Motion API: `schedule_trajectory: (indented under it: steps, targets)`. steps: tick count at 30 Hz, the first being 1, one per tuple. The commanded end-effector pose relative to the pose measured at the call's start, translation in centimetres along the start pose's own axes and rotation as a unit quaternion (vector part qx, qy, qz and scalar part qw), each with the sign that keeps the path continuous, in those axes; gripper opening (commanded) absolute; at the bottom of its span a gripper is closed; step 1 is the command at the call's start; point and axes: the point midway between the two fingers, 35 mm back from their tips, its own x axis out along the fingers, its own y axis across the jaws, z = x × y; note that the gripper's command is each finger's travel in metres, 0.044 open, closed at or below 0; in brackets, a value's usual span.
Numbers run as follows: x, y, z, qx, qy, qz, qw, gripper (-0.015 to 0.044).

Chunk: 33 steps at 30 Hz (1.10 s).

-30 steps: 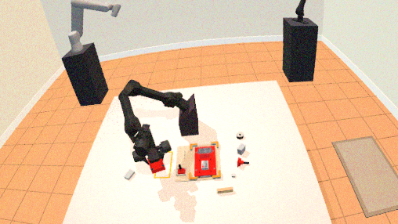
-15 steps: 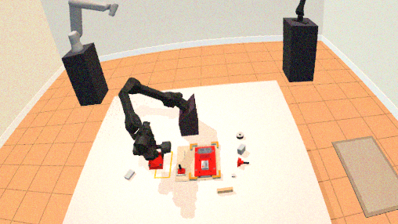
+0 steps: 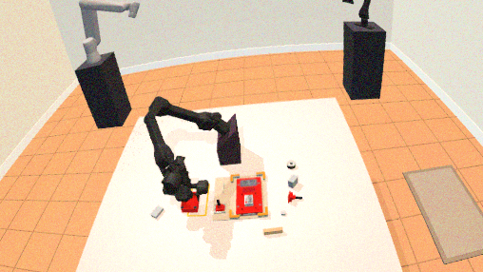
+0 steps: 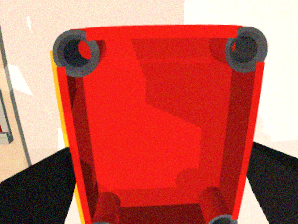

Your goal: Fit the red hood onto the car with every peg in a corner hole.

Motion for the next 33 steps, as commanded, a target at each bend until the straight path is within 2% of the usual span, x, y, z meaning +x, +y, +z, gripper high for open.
schedule_trajectory:
  steps: [1,8,25,29,33]
  targets:
    - [2.7,0.4,-0.4,-0.006,0.006,0.002,1.000,0.0000]
    - [3.6,0.3,-0.5,-0.006,0.006,0.001,1.000,0.0000]
    - [3.4,0.0,-0.6,-0.003,0.008,-0.001,1.000,0.0440]
    - [2.6,0.1,-0.5,-0.003,0.008,0.000,1.000,0.0440]
    - [-1.0,0.1,-0.3,-0.003,0.005,0.004,1.000,0.0440]
